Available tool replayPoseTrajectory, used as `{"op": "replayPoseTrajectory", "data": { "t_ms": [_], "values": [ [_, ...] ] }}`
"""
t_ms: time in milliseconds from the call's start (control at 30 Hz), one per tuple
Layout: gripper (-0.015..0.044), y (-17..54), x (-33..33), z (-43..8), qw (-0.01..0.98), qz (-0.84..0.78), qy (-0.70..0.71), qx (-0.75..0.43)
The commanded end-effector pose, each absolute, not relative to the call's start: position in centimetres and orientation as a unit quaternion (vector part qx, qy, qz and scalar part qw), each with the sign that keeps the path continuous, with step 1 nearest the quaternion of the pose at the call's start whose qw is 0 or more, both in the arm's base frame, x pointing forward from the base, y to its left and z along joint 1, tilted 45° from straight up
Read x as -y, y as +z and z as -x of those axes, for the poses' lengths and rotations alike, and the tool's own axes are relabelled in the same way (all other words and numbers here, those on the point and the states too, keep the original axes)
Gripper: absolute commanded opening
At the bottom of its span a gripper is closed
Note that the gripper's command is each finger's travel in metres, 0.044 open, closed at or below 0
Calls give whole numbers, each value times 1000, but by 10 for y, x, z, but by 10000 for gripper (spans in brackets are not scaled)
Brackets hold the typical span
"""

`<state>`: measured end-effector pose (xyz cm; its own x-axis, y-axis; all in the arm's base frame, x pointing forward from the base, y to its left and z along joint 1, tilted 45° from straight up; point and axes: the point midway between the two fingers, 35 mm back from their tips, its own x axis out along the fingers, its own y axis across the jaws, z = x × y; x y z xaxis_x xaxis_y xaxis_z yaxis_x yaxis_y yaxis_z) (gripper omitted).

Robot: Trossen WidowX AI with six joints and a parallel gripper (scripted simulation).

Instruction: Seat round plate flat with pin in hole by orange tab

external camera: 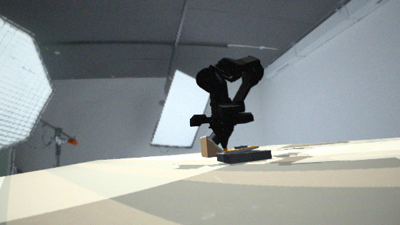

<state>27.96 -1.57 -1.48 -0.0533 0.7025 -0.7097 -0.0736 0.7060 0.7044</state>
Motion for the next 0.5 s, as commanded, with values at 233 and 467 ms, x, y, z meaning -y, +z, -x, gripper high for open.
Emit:
{"op": "replayPoseTrajectory", "data": {
  "t_ms": [233, 467],
  "values": [
    [0, -13, 16, -265, 647, -236, 301, -660],
    [0, -11, 14, -256, 646, -236, 301, -660]
  ]
}}
